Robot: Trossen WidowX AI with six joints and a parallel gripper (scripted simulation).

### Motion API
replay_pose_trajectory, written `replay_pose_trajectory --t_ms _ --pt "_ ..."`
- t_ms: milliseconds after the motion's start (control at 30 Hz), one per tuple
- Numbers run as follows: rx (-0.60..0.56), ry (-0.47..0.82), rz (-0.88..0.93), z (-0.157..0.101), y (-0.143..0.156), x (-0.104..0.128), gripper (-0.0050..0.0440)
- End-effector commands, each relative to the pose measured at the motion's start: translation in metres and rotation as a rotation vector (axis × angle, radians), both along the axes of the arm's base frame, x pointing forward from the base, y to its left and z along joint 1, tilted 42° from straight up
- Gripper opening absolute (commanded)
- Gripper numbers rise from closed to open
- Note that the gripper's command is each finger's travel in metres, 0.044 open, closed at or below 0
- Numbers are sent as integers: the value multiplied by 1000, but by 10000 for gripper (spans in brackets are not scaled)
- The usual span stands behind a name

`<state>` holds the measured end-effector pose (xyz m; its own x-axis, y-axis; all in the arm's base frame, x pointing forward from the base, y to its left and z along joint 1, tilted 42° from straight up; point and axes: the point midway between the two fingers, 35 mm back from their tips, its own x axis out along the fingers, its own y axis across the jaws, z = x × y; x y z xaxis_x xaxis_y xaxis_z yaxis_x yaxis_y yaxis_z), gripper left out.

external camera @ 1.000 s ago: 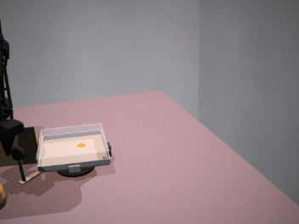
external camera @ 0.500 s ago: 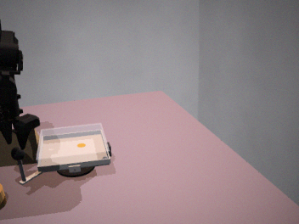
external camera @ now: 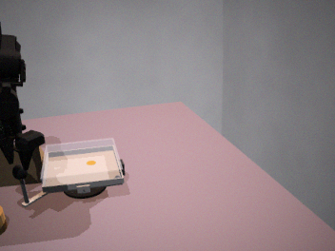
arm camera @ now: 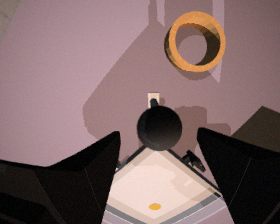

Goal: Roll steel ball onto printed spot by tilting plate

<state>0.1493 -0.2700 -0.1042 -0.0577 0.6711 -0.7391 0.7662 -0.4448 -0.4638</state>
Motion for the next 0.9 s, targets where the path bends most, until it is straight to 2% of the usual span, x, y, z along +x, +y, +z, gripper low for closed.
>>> replay_pose_trajectory --t_ms 0,867 --pt "2 2 -7 -2 3 0 300" --pt "2 2 -7 -16 16 -1 300"
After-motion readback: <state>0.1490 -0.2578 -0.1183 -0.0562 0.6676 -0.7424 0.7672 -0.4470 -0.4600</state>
